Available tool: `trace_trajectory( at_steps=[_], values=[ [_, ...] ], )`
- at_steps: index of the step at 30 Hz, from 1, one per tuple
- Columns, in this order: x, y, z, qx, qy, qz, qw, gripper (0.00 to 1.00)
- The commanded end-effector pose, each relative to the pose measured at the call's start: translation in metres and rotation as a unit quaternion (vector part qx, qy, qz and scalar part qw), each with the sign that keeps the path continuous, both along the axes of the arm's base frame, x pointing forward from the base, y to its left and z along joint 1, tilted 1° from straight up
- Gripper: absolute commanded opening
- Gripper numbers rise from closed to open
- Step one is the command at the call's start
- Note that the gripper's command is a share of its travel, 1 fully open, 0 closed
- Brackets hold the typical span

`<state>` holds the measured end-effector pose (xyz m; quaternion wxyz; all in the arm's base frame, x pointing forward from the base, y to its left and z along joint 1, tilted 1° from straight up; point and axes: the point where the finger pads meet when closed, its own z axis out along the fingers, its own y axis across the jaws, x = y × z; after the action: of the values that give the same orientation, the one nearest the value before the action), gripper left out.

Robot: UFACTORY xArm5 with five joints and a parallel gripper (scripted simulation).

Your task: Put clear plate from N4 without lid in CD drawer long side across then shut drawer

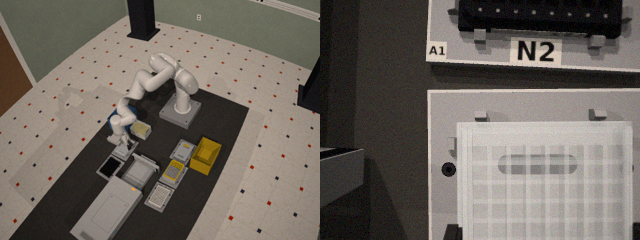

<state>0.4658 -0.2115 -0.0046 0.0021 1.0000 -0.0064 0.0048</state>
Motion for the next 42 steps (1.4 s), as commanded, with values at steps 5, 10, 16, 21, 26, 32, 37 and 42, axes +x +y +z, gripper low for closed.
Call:
trace_trajectory(
  at_steps=[5, 10, 16, 21, 26, 32, 37, 42],
  values=[
    [0.002, -0.001, 0.007, -0.005, -0.001, 0.000, 1.000, 0.00],
    [0.002, -0.001, 0.011, -0.005, -0.001, 0.000, 1.000, 0.00],
    [0.002, -0.001, 0.011, -0.005, -0.001, 0.000, 1.000, 0.00],
    [0.002, -0.001, 0.015, -0.005, -0.001, 0.000, 1.000, 0.00],
    [0.002, -0.001, 0.023, -0.005, -0.001, 0.000, 1.000, 0.00],
    [0.002, 0.000, 0.030, -0.005, -0.001, 0.000, 1.000, 0.00],
    [0.001, 0.000, 0.038, -0.005, -0.001, 0.000, 1.000, 0.00],
    [0.001, 0.000, 0.046, -0.005, -0.001, 0.000, 1.000, 0.00]
  ],
)
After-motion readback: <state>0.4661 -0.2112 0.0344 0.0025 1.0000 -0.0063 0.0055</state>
